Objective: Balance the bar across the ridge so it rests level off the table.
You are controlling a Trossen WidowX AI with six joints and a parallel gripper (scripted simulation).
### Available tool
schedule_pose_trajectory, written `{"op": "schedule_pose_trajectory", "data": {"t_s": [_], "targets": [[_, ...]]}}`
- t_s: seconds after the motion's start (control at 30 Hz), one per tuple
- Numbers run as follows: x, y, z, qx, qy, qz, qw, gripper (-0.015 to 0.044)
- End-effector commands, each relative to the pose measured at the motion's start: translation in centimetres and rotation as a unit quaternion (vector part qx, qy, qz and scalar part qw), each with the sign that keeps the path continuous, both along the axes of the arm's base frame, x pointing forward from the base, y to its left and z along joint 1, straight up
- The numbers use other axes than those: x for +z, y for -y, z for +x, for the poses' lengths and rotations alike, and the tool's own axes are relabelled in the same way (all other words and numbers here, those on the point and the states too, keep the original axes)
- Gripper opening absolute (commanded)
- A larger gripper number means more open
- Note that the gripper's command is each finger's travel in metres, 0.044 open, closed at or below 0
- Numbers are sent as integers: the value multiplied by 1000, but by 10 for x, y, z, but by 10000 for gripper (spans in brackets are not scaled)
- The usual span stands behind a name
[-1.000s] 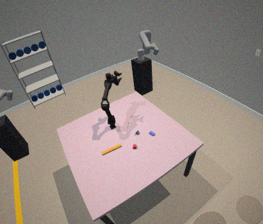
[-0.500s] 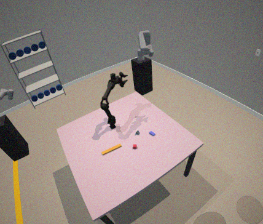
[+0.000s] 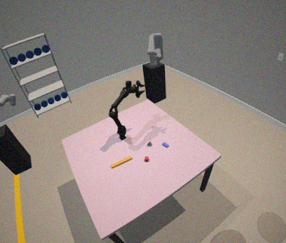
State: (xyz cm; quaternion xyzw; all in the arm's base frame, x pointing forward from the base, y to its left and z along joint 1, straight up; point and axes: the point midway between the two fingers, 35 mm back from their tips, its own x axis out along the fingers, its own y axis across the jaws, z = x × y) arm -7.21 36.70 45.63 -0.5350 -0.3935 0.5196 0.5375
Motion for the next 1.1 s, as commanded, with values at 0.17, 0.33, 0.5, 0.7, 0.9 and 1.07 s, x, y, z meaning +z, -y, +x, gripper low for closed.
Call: {"op": "schedule_pose_trajectory", "data": {"t_s": [0.17, 0.33, 0.5, 0.7, 0.9, 1.07], "targets": [[-23, -16, 39, -45, 22, -41, 998, 315], [-34, -21, 65, -73, 31, -62, 995, 315], [-44, -24, 91, -100, 36, -83, 991, 315], [-54, -23, 124, -136, 32, -99, 985, 315], [-64, -19, 153, -170, 15, -109, 979, 315], [-74, -14, 177, -198, 1, -122, 973, 315]]}}
